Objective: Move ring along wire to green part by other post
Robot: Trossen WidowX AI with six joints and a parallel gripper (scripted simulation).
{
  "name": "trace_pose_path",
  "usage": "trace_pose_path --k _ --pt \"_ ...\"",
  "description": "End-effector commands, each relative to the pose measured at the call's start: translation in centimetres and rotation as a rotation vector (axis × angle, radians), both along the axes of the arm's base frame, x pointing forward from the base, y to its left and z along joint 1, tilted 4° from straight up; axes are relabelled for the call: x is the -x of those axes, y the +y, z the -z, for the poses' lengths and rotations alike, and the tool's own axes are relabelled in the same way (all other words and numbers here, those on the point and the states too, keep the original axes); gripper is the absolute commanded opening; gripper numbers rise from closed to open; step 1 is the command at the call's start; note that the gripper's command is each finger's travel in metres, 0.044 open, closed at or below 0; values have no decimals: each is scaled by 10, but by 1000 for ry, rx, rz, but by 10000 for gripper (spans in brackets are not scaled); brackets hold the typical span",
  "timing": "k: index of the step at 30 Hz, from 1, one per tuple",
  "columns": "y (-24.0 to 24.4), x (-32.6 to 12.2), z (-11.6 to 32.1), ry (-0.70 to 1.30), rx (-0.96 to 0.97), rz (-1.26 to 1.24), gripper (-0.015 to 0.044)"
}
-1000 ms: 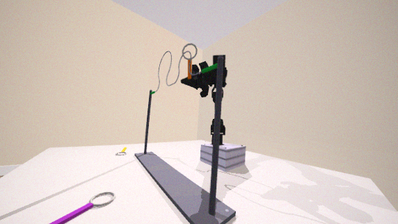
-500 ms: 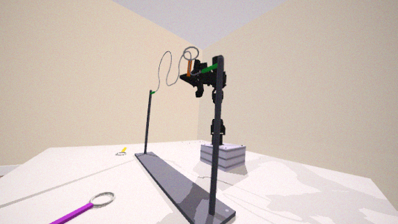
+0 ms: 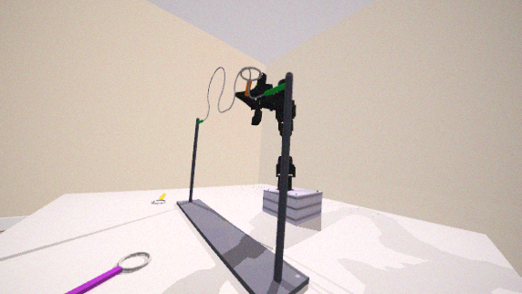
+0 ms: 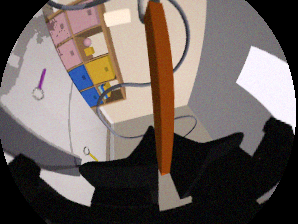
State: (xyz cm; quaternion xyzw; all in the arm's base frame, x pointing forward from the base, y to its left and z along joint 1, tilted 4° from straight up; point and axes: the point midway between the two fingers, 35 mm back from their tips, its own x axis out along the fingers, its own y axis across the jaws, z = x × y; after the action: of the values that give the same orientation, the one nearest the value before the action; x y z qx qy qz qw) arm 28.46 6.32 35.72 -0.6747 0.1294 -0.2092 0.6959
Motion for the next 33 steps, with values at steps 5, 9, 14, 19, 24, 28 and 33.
trace_pose_path --k 5,9,14,19,24,28,33 --pt "-1 0 -8 -2 165 5 -150" --pt "-1 0 -11 -4 228 7 -150" --pt "-2 0 -10 -5 265 8 -150" --pt "-4 0 -5 -5 260 8 -150" --pt "-7 0 4 -4 221 9 -150" --pt "-8 0 14 -3 169 9 -150" --pt "-10 0 29 -1 75 9 -150"
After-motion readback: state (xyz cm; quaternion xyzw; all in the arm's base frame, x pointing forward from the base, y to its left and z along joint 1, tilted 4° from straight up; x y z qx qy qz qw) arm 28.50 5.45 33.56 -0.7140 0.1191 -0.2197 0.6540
